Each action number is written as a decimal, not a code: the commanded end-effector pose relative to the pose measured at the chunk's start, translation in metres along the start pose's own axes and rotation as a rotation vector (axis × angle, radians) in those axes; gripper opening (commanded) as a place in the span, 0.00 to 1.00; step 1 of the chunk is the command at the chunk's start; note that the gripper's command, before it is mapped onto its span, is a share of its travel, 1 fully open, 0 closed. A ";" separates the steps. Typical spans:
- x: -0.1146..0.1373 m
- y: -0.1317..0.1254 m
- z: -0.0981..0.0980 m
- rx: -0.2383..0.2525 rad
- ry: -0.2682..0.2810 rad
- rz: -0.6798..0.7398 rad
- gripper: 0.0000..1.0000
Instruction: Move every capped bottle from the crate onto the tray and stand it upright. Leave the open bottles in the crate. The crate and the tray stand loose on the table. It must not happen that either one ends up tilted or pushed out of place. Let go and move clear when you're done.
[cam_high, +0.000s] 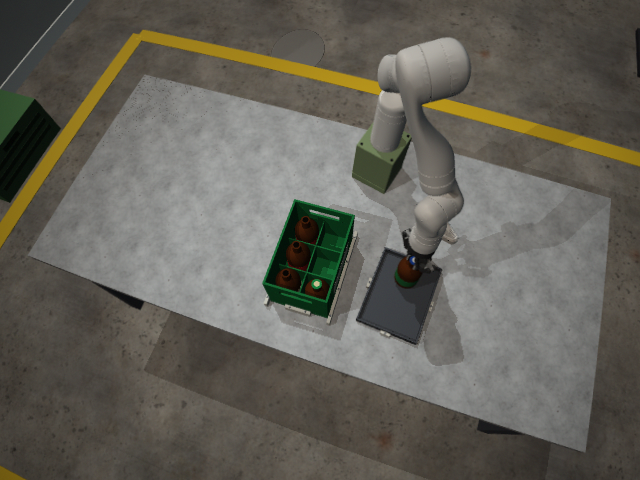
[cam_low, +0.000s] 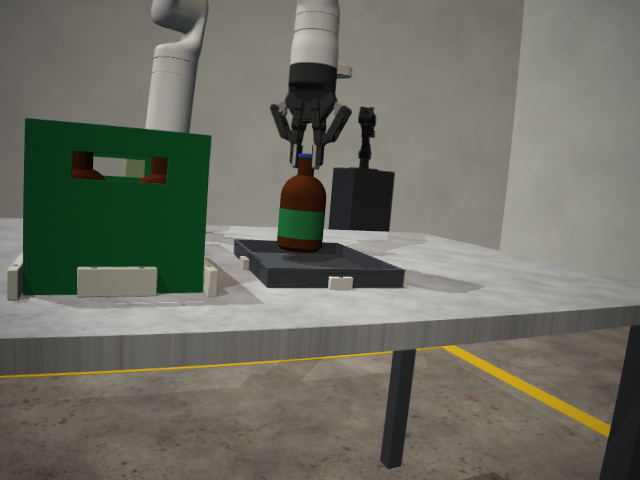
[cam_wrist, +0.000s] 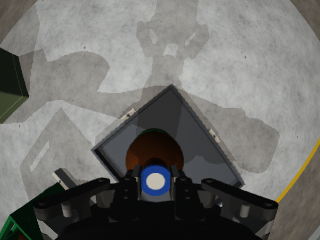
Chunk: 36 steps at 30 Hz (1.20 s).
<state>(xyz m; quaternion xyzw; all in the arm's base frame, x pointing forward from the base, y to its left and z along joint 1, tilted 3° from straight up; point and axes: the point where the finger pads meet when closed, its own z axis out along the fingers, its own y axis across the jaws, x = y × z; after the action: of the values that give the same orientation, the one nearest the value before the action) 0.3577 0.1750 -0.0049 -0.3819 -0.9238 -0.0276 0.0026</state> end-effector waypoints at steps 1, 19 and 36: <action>0.000 0.000 0.001 0.000 0.000 0.000 0.00; 0.000 0.000 0.007 0.000 0.000 0.000 0.00; 0.000 0.000 0.012 0.000 0.000 0.000 0.00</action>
<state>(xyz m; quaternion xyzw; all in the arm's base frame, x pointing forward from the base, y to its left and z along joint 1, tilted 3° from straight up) 0.3587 0.1752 -0.0162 -0.3825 -0.9236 -0.0278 0.0024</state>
